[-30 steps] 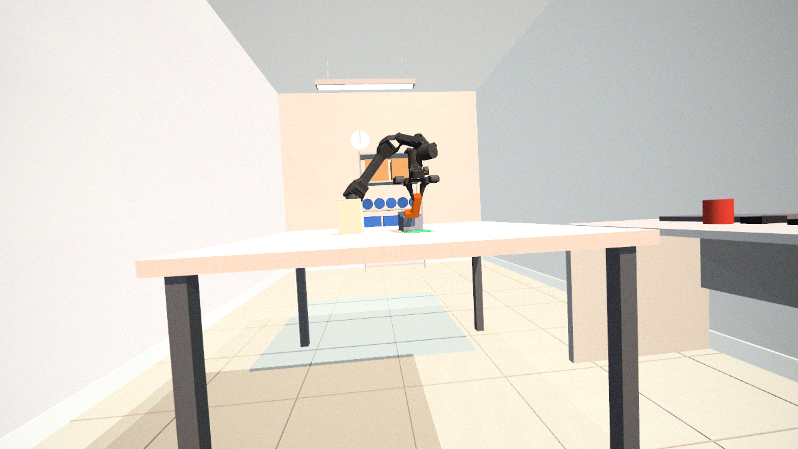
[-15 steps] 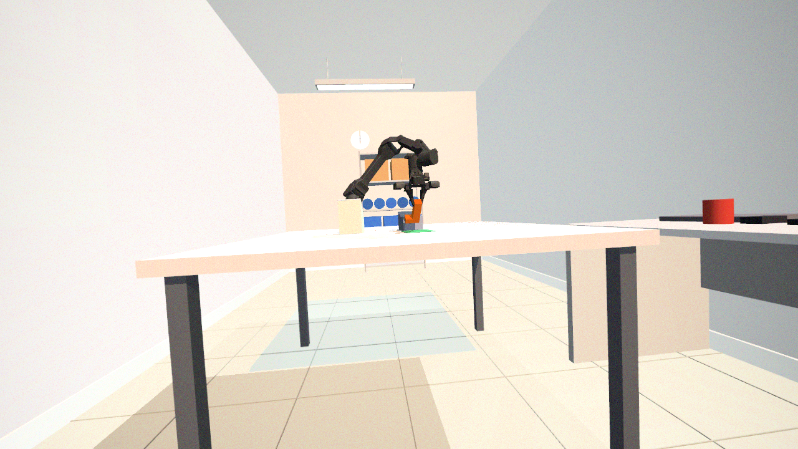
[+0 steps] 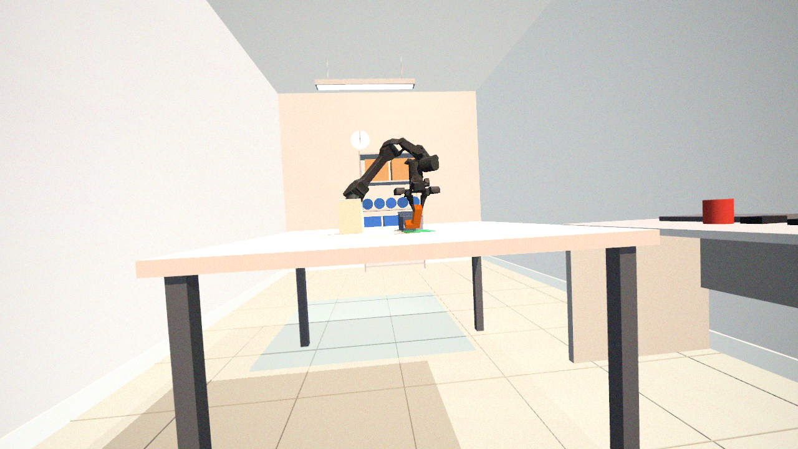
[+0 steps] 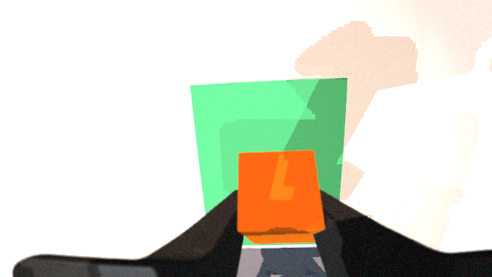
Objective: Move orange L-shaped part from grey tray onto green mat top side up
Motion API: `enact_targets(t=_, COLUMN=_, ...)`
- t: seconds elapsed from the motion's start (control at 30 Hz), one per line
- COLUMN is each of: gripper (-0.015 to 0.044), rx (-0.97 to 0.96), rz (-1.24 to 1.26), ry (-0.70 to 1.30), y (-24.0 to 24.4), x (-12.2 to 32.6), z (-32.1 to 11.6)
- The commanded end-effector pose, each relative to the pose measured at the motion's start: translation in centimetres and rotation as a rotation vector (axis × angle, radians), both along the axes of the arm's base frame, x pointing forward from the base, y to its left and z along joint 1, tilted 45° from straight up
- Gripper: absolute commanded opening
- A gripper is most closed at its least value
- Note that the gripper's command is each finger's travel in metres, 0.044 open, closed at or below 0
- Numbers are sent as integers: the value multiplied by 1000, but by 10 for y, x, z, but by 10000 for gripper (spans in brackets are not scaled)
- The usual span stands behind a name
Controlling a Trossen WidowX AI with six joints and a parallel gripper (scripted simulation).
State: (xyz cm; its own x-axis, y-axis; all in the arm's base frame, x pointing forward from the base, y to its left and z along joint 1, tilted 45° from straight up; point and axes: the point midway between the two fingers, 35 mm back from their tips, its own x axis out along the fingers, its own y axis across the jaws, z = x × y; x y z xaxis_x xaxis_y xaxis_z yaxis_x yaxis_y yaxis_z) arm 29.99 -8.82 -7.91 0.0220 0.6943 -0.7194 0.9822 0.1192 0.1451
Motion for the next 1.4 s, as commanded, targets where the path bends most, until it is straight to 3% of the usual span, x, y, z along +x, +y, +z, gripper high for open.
enact_targets(t=0.0, gripper=0, rx=5, rz=0, ry=4, y=6, x=-1, z=-5)
enact_targets(t=0.7, gripper=0, rx=3, rz=3, ry=4, y=6, x=-1, z=-5)
enact_targets(t=1.03, gripper=262, rx=3, rz=3, ry=4, y=4, x=-1, z=-3)
enact_targets(t=1.2, gripper=394, rx=0, rz=1, ry=5, y=-28, x=1, z=27)
enact_targets(t=1.37, gripper=400, rx=2, rz=0, ry=5, y=-54, x=-2, z=56)
